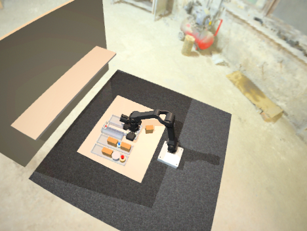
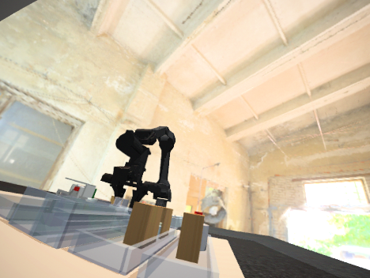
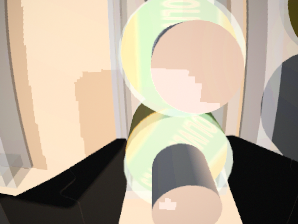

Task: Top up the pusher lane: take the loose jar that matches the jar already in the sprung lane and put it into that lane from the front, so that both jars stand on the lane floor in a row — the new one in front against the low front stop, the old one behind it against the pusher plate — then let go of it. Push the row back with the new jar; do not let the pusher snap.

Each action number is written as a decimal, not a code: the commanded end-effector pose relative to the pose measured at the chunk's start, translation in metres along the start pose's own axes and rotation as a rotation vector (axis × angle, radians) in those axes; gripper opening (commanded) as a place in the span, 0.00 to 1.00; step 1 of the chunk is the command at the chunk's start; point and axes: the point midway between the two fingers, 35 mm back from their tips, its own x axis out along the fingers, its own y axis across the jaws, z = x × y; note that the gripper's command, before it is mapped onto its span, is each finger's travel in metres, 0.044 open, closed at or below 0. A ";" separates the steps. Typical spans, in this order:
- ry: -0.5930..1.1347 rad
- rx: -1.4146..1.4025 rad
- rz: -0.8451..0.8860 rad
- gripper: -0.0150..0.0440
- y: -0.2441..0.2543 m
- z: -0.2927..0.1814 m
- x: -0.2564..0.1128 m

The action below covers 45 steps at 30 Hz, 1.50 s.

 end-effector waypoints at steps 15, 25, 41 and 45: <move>-0.015 -0.002 -0.003 0.25 -0.001 0.000 0.000; -0.015 -0.002 -0.003 0.25 -0.001 -0.001 0.000; -0.015 -0.002 -0.003 0.25 -0.001 -0.004 0.000; -0.015 -0.002 -0.003 0.25 -0.001 -0.005 0.000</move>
